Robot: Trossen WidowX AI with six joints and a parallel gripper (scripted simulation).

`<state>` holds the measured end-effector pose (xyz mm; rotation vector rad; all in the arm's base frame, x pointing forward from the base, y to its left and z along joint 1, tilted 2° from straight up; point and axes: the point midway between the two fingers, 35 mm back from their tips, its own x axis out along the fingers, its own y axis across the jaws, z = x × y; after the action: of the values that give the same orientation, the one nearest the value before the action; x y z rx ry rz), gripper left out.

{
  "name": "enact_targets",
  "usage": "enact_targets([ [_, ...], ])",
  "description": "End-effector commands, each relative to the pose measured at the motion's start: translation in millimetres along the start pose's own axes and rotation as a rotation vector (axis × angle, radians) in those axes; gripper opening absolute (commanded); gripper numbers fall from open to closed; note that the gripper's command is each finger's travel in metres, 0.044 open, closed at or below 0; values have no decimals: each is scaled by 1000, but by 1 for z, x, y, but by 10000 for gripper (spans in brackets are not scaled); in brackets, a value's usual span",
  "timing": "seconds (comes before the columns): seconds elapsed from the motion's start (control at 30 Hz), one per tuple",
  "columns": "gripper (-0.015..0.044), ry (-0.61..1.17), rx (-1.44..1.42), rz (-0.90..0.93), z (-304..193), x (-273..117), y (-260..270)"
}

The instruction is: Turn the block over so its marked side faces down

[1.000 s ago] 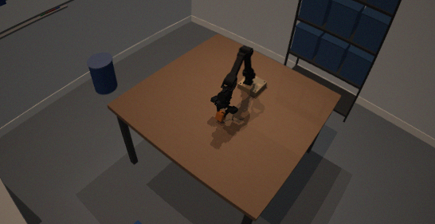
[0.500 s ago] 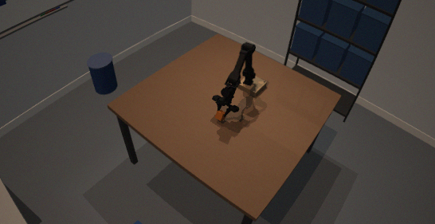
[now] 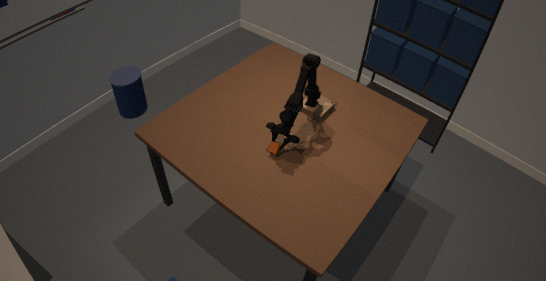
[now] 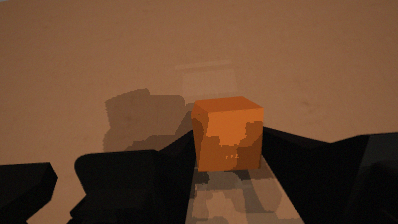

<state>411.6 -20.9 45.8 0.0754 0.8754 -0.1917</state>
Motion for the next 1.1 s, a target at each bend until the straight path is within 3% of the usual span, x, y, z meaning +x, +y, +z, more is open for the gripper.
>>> enact_targets([
  [0.0,0,-75,-8,-4,-2,7,0],
  [0.67,0,-385,-3,-6,-17,6,-3],
  [1.07,0,-427,-3,-7,-16,2,-3],
])
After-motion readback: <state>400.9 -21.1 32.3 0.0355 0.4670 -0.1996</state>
